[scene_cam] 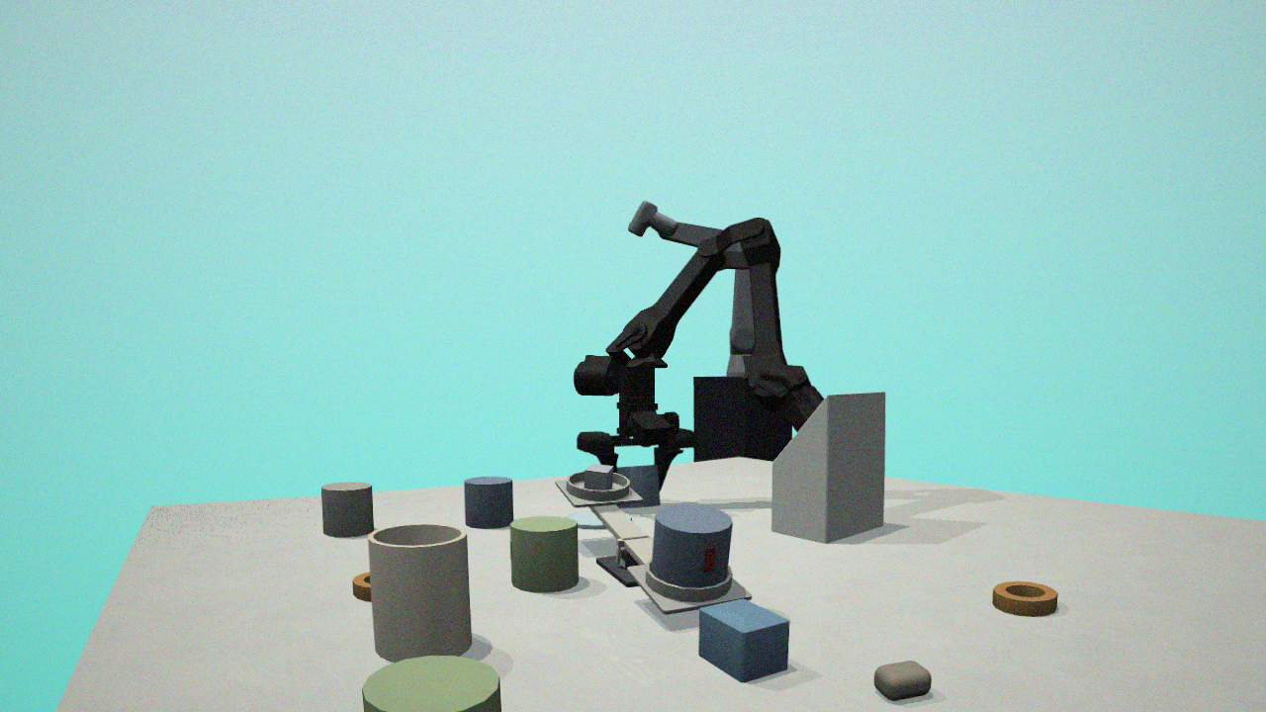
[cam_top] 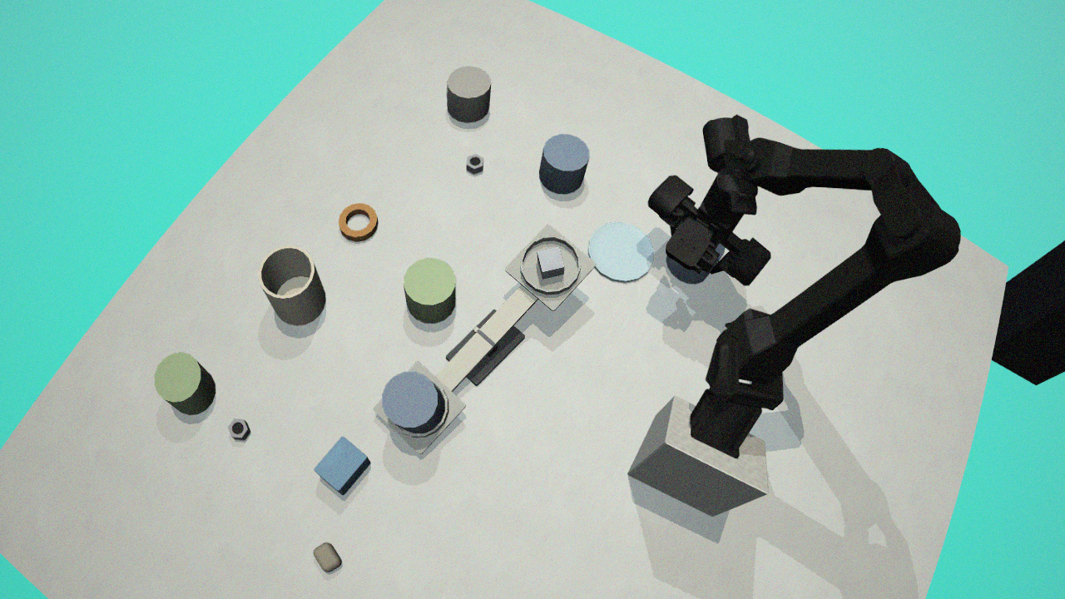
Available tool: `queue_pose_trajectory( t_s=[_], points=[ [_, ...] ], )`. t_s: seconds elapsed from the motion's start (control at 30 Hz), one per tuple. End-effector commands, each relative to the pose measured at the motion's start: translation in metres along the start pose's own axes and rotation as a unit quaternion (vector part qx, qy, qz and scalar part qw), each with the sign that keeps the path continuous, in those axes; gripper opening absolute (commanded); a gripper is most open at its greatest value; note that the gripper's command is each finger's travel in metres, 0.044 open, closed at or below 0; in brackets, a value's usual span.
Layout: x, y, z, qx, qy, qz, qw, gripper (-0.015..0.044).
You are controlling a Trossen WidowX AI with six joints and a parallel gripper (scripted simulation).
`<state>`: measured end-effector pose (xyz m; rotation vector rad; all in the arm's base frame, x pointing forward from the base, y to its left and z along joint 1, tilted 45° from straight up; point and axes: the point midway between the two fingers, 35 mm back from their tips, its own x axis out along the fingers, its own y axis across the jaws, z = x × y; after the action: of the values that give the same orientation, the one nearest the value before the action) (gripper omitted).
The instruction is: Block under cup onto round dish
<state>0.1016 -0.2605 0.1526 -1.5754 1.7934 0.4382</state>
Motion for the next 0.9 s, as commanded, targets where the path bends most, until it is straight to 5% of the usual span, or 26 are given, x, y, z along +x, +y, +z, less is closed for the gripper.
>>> queue_pose_trajectory(
  t_s=[0.0, 0.17, 0.3, 0.43, 0.67, 0.87],
  points=[
    [0.000, 0.000, 0.000, 0.001, 0.001, 0.000, 1.000, 0.0315],
    [-0.009, -0.001, 0.000, 0.001, 0.000, 0.000, 1.000, 0.0440],
    [-0.051, 0.000, 0.001, -0.001, -0.003, 0.001, 1.000, 0.0440],
    [-0.054, 0.000, 0.001, -0.001, -0.003, 0.001, 1.000, 0.0440],
    [-0.062, -0.019, 0.012, 0.045, -0.023, -0.031, 0.998, 0.0260],
    [-0.062, -0.044, 0.034, 0.094, -0.048, -0.015, 0.994, 0.0260]
  ],
)
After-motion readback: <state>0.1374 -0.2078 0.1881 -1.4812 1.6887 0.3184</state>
